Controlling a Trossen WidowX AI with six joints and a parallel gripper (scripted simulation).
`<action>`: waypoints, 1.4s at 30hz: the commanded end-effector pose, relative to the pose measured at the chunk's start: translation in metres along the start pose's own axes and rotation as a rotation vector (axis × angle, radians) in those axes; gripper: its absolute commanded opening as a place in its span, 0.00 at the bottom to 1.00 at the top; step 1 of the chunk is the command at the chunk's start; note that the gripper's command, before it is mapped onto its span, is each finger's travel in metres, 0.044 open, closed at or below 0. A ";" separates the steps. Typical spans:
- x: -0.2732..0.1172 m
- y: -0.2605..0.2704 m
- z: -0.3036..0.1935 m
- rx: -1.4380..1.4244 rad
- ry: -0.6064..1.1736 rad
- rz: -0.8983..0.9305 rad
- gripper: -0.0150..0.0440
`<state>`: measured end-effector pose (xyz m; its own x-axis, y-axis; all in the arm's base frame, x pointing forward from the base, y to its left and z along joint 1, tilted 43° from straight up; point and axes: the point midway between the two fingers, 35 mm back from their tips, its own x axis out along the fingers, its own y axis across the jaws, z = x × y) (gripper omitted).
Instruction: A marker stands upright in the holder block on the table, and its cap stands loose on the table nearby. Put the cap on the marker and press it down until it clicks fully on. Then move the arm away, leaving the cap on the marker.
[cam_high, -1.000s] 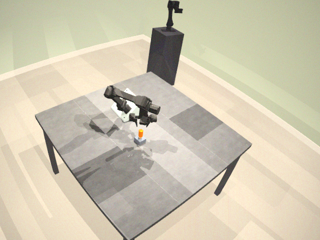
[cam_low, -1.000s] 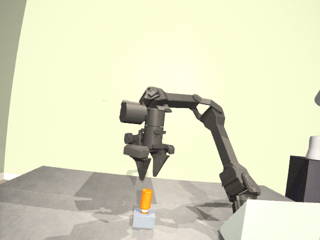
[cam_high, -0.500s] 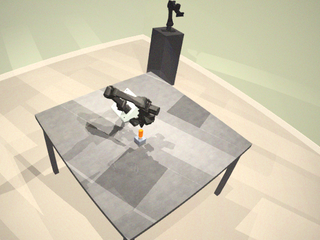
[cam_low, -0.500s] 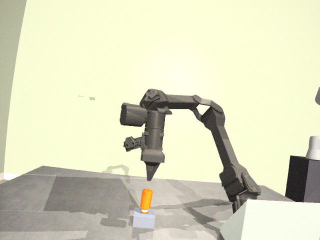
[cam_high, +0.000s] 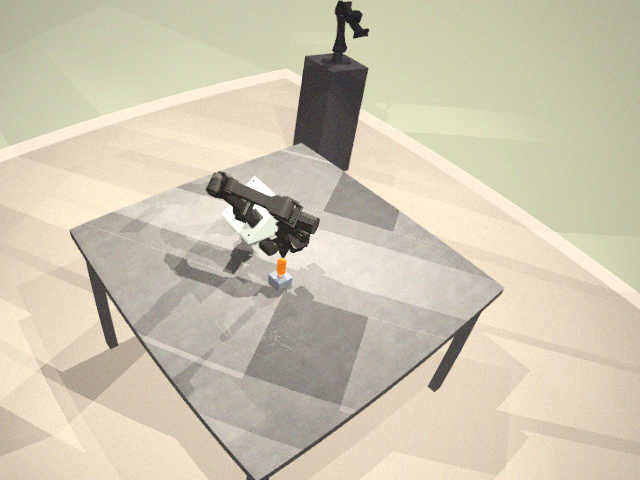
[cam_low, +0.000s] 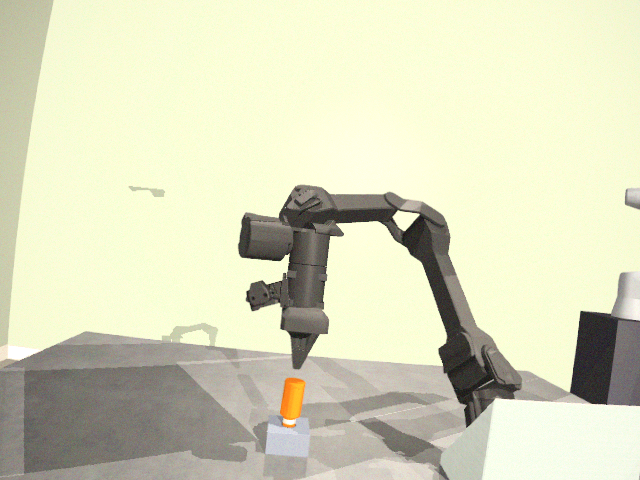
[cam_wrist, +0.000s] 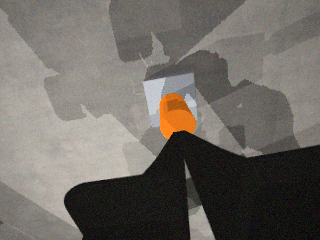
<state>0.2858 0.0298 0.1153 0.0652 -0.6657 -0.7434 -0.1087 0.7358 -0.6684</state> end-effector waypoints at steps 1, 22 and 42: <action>0.007 -0.001 0.000 -0.002 0.001 -0.006 0.25; 0.024 -0.001 0.003 0.003 -0.014 0.002 0.25; -0.065 0.000 0.001 -0.092 -0.065 0.010 0.52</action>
<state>0.2829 0.0731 0.1634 0.1346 -0.6478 -0.7498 -0.2028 0.7227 -0.6608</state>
